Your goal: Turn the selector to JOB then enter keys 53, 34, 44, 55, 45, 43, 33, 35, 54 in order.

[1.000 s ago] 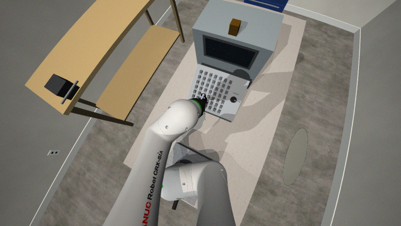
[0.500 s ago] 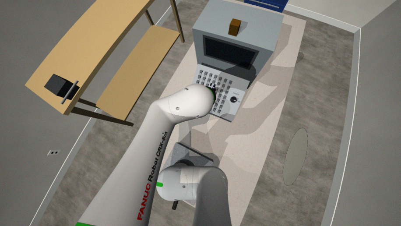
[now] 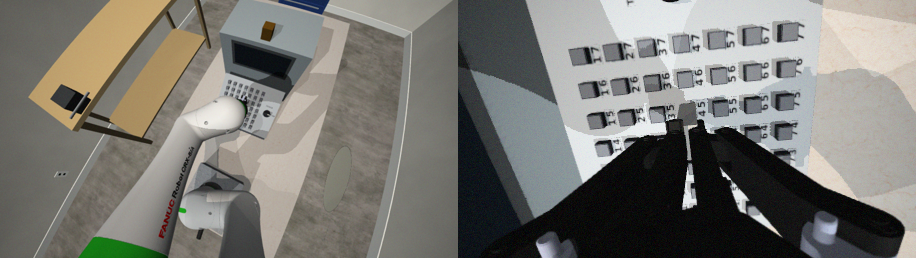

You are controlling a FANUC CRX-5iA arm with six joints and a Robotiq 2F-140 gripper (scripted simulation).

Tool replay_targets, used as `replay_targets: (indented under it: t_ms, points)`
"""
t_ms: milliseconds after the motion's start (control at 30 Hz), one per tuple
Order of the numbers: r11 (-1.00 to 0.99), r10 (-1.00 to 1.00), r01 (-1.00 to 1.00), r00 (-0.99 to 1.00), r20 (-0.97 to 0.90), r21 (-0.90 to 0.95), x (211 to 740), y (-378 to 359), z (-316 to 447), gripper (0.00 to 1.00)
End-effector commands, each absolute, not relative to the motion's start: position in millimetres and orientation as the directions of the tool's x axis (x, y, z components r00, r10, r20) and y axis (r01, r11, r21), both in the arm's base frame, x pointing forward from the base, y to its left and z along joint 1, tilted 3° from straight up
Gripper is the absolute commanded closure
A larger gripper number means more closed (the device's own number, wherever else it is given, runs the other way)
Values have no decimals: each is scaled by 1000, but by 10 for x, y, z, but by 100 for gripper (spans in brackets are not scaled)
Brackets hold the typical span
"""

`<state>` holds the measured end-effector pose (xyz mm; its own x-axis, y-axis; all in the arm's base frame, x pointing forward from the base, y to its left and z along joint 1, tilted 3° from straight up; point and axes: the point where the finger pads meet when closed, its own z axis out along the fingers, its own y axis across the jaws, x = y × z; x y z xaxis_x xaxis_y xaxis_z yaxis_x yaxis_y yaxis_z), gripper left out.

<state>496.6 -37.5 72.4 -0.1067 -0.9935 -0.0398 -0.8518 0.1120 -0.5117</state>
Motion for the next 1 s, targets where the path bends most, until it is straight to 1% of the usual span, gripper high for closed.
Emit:
replay_targets:
  t_ms: [0,967]
  points:
    - [112,-993,-852,-107,-39,-511,4976,-379,708,100]
    - [112,-993,-852,-107,-39,-511,4996,-380,675,100]
